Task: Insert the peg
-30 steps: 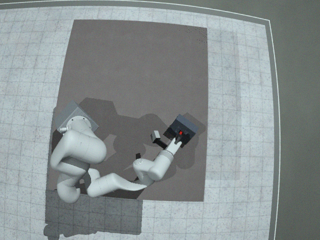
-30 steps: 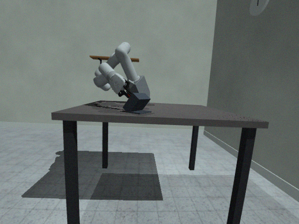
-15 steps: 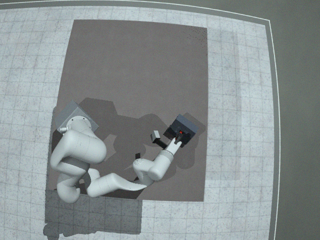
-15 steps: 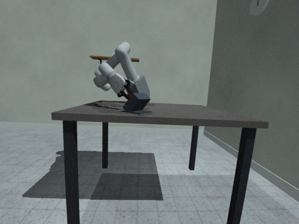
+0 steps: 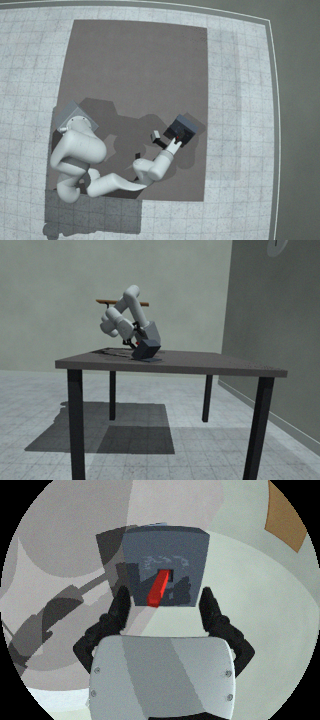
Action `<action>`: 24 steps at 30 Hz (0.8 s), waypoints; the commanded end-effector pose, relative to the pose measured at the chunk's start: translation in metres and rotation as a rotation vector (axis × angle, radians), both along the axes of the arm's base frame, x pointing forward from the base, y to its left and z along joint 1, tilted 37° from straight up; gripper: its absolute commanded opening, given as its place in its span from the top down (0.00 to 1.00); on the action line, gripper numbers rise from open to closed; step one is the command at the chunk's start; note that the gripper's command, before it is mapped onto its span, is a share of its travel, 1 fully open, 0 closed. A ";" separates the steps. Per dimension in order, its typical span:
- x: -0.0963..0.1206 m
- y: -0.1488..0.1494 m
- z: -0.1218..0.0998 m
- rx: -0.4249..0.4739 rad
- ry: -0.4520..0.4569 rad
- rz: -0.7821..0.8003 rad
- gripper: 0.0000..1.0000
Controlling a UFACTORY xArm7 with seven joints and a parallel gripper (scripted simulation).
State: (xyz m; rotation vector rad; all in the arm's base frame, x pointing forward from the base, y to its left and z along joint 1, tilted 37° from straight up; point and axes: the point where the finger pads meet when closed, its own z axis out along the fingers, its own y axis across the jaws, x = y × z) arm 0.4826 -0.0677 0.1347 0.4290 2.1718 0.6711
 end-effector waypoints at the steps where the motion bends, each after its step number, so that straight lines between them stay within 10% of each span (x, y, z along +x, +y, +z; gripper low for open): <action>1: -0.002 -0.001 0.003 -0.001 -0.003 0.001 0.00; 24: -0.054 -0.025 0.040 0.000 -0.005 -0.001 0.00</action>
